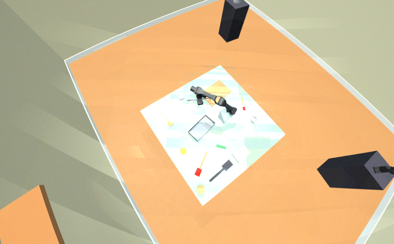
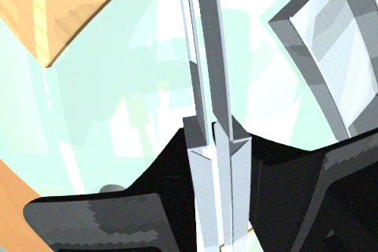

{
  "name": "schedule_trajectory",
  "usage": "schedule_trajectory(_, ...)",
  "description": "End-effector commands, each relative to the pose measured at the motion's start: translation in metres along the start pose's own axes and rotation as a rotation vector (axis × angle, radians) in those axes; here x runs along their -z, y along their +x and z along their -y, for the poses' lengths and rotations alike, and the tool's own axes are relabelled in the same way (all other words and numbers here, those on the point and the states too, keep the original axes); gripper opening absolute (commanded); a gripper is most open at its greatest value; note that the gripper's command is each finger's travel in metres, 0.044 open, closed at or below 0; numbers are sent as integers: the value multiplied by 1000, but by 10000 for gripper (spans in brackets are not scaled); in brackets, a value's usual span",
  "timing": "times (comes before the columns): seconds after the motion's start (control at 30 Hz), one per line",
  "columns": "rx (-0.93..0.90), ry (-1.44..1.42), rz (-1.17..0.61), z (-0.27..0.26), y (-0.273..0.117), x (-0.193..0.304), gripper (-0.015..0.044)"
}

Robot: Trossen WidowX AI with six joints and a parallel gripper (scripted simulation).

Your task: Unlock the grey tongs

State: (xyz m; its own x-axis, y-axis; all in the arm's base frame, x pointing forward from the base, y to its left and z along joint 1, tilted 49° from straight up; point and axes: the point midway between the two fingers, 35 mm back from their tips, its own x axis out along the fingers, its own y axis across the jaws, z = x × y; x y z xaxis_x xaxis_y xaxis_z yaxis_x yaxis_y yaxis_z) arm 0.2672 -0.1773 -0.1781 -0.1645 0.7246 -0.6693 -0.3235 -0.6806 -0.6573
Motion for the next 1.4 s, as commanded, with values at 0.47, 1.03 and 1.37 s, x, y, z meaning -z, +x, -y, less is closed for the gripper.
schedule_trajectory(0.47,-14,122,-14,-34,-9,-18,-150)
schedule_trajectory(1.03,-47,-135,-23,-122,-25,-100,-150)
schedule_trajectory(1.37,-47,-288,-10,-162,-24,-157,-150)
